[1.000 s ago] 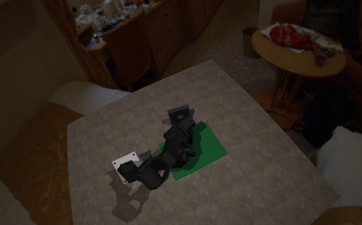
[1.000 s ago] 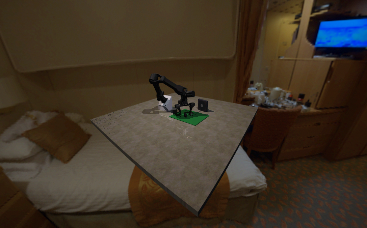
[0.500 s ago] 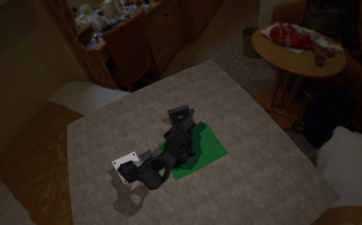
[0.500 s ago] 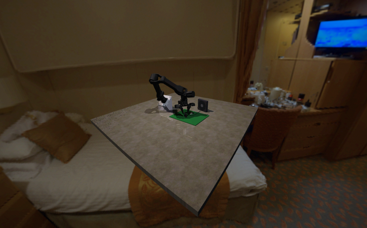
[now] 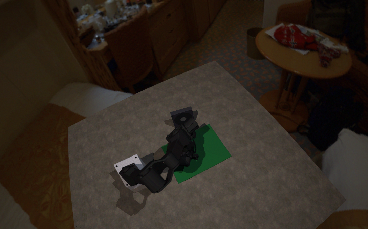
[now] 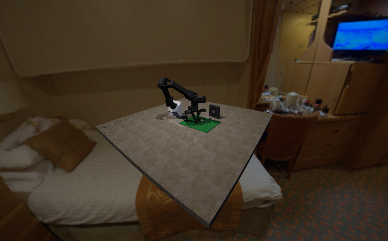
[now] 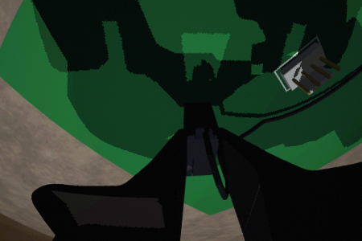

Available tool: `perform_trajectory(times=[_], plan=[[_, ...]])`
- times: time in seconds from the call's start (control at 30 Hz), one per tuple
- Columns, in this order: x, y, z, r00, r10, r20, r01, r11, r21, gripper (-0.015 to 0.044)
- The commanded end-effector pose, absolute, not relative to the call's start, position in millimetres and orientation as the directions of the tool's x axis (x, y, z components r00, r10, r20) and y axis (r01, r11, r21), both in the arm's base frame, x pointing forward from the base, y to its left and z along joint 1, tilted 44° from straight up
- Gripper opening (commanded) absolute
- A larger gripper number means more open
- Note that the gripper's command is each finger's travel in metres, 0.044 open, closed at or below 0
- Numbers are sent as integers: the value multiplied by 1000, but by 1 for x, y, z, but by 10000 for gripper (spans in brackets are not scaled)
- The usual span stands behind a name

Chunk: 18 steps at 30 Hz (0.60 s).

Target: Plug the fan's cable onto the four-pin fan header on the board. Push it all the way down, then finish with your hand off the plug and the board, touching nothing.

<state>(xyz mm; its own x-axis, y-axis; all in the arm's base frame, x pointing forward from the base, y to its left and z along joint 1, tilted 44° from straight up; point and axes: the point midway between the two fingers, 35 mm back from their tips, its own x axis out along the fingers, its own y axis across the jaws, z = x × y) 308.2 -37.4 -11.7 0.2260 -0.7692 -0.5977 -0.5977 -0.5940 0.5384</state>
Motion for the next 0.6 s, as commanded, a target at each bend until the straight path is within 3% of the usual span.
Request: perform_trajectory(times=[0.0, 0.57], plan=[[310, -31, -7, 230, -766, -600, -601, -597, 532, 0], [311, 6, 29, 228, -764, -603, -598, -599, 533, 0]])
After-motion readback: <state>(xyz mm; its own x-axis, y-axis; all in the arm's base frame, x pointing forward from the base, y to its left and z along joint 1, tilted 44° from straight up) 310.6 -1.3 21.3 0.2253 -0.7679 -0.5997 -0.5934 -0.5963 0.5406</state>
